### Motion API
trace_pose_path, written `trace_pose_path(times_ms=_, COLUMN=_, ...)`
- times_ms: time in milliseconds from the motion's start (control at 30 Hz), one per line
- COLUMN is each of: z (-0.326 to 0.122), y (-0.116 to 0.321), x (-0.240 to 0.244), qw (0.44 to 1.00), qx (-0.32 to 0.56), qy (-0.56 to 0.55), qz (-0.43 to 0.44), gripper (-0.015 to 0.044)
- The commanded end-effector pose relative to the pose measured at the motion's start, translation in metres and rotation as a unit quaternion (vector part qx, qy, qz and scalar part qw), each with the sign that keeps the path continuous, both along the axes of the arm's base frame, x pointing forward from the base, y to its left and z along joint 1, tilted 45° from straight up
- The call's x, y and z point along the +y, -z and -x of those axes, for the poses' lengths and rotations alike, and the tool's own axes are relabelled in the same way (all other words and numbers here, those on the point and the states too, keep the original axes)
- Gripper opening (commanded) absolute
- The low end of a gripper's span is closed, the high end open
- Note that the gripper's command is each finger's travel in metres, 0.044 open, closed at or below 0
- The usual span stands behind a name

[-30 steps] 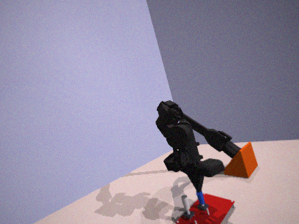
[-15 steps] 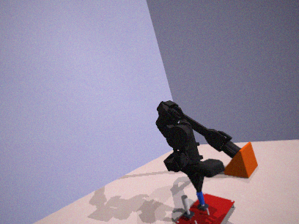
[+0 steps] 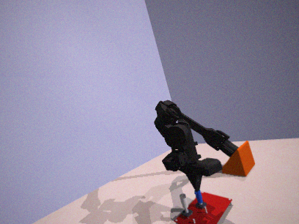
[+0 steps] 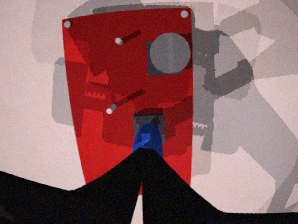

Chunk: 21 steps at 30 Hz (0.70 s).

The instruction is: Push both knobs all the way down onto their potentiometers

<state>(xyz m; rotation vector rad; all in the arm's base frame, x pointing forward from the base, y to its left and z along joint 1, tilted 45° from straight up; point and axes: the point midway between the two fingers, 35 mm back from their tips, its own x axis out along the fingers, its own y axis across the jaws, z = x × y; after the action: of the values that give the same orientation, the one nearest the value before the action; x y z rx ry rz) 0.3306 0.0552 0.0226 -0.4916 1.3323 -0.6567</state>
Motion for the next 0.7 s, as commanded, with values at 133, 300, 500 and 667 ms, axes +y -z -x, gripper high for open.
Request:
trace_pose_path(times_ms=133, z=-0.0043, y=0.0093, x=-0.0134, qw=1.0, qx=-0.001, qy=0.016, qz=0.004, gripper=0.0)
trace_pose_path(times_ms=300, z=-0.0043, y=0.0095, x=-0.0135, qw=1.0, qx=-0.001, qy=0.016, qz=0.004, gripper=0.0)
trace_pose_path(times_ms=500, z=-0.0043, y=0.0089, x=-0.013, qw=1.0, qx=-0.001, qy=0.016, qz=0.004, gripper=0.0)
trace_pose_path(times_ms=667, z=-0.004, y=0.0047, x=-0.0085, qw=1.0, qx=-0.001, qy=0.016, qz=0.004, gripper=0.0)
